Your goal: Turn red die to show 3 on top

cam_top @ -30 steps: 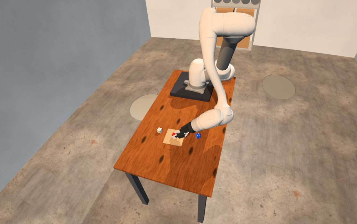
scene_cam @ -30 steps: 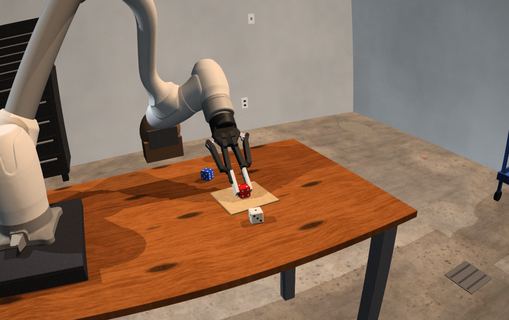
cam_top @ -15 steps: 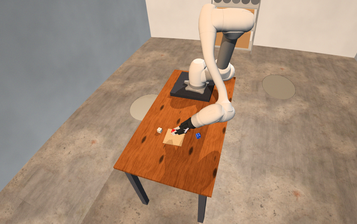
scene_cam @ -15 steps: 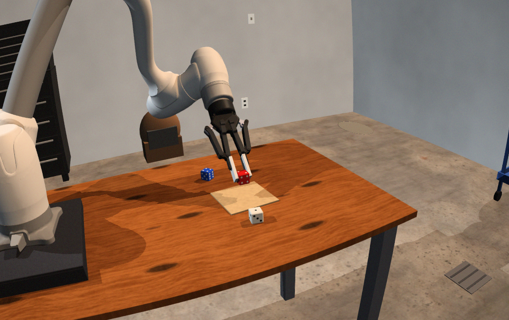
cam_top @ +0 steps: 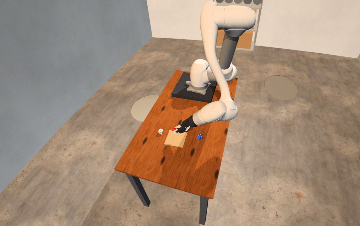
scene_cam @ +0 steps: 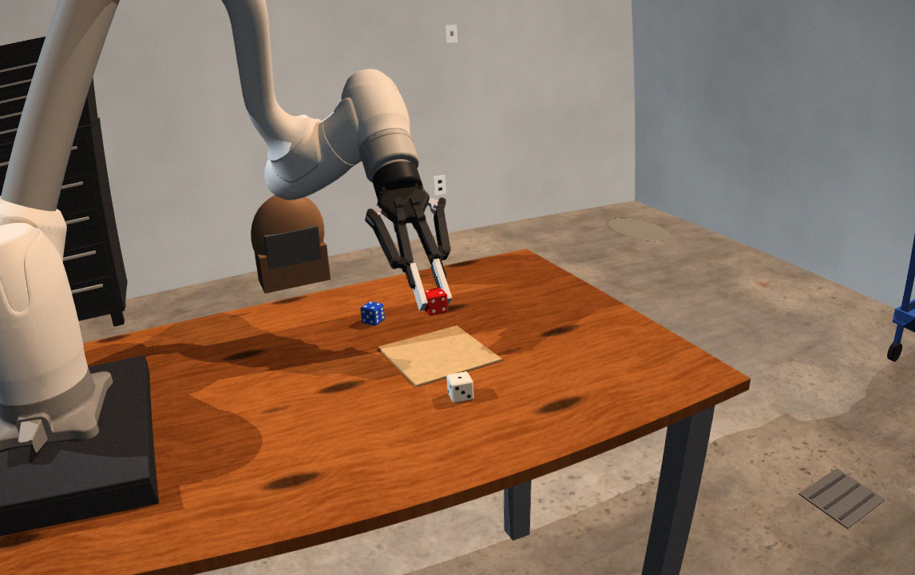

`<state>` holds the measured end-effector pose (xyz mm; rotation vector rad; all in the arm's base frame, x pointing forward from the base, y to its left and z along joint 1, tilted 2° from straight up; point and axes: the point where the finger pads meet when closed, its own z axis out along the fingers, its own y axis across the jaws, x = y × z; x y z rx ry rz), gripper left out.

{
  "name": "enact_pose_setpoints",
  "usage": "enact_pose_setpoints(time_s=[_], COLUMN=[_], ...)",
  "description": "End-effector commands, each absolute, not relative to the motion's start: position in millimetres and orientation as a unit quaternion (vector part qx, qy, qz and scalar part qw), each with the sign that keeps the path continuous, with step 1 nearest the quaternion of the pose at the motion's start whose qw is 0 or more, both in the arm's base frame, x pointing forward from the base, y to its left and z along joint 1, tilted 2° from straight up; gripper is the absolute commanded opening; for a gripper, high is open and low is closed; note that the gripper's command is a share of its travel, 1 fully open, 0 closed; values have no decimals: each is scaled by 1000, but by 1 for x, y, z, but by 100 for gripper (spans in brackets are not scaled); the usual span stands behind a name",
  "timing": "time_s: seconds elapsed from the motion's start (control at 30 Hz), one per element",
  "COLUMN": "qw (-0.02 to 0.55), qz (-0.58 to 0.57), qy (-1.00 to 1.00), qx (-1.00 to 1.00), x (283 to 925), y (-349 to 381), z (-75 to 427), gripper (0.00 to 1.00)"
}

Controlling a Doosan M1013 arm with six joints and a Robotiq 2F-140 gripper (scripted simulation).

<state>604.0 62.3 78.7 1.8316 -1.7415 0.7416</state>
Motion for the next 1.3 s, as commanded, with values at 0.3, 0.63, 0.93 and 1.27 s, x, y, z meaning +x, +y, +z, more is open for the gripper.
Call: enact_pose_setpoints(time_s=[0.3,0.63,0.93,1.27], qw=[235,165,130,76], qz=[250,182,134,87], qy=[-647,-667,-676,-683], qx=[681,703,713,721], x=[603,604,601,604], y=[61,57,54,50], z=[78,83,81,86], gripper=[16,16,16,16])
